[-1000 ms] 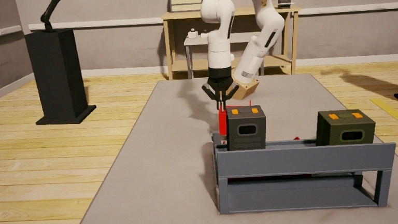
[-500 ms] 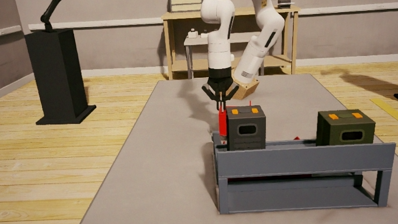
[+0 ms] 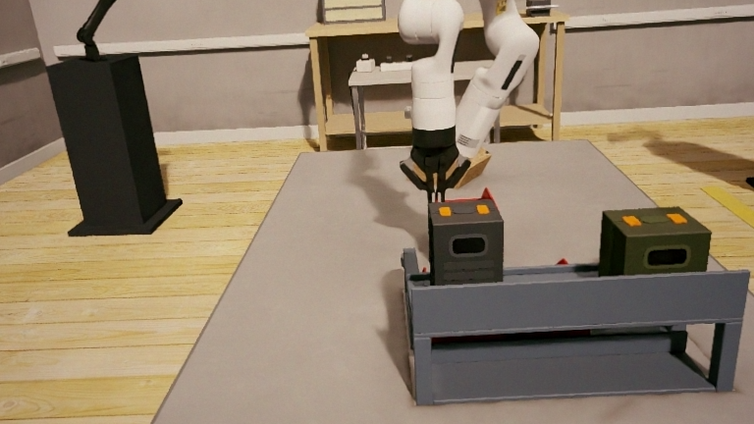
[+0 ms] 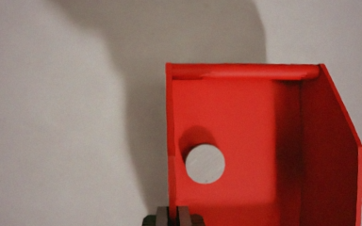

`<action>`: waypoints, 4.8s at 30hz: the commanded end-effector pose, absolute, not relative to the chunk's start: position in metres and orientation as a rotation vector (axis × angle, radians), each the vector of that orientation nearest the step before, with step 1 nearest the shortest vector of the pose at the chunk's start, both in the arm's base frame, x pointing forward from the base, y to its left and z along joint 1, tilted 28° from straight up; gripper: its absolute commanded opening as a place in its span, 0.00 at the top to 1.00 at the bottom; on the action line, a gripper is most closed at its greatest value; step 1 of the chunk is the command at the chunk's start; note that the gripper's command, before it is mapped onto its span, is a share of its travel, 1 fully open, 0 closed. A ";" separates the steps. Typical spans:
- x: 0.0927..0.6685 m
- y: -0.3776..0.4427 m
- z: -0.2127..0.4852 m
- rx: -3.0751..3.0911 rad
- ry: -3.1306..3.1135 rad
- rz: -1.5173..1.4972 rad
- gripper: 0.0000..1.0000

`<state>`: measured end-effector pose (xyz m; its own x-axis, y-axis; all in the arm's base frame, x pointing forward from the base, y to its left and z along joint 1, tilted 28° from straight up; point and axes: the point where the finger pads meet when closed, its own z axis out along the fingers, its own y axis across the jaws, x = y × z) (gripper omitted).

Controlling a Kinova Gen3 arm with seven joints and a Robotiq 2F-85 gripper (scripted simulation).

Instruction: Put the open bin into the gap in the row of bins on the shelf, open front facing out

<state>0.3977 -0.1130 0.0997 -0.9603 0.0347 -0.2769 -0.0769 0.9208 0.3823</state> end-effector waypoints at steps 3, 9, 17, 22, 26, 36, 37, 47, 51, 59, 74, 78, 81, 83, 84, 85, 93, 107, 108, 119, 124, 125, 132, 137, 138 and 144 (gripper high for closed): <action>0.398 -0.114 0.101 -0.032 2.799 0.568 0.90; 0.397 -0.091 0.109 -0.033 2.799 0.568 0.90; 0.397 -0.086 0.111 -0.032 2.799 0.568 0.90; 0.397 -0.086 0.111 -0.032 2.799 0.568 0.90; 0.396 -0.063 0.120 -0.032 2.799 0.569 0.90; 0.396 -0.058 0.122 -0.032 2.799 0.568 0.90; 0.396 -0.058 0.122 -0.032 2.799 0.568 0.90; 0.394 -0.030 0.133 -0.032 2.799 0.568 0.90; 0.394 -0.030 0.133 -0.032 2.799 0.568 0.90; 0.393 -0.013 0.140 -0.033 2.799 0.569 0.90; 0.393 0.004 0.146 -0.033 2.800 0.570 0.90; 0.392 0.026 0.156 -0.032 2.799 0.569 0.90; 0.392 0.026 0.156 -0.032 2.799 0.569 0.90; 0.392 0.026 0.156 -0.032 2.799 0.569 0.90; 0.392 0.026 0.156 -0.032 2.799 0.569 0.90; 0.392 0.026 0.156 -0.032 2.799 0.569 0.90; 0.391 0.051 0.166 -0.032 2.799 0.569 0.90; 0.391 0.068 0.173 -0.033 2.799 0.569 0.90; 0.391 0.068 0.173 -0.032 2.800 0.570 0.90; 0.391 0.069 0.174 -0.033 2.799 0.569 0.90; 0.391 0.069 0.174 -0.033 2.799 0.569 0.90; 0.391 0.068 0.173 -0.033 2.800 0.570 0.90; 0.392 0.064 0.172 -0.033 2.799 0.569 0.90; 0.392 0.064 0.172 -0.033 2.799 0.569 0.90; 0.392 0.064 0.172 -0.033 2.799 0.569 0.90; 0.391 0.063 0.171 -0.033 2.799 0.569 0.90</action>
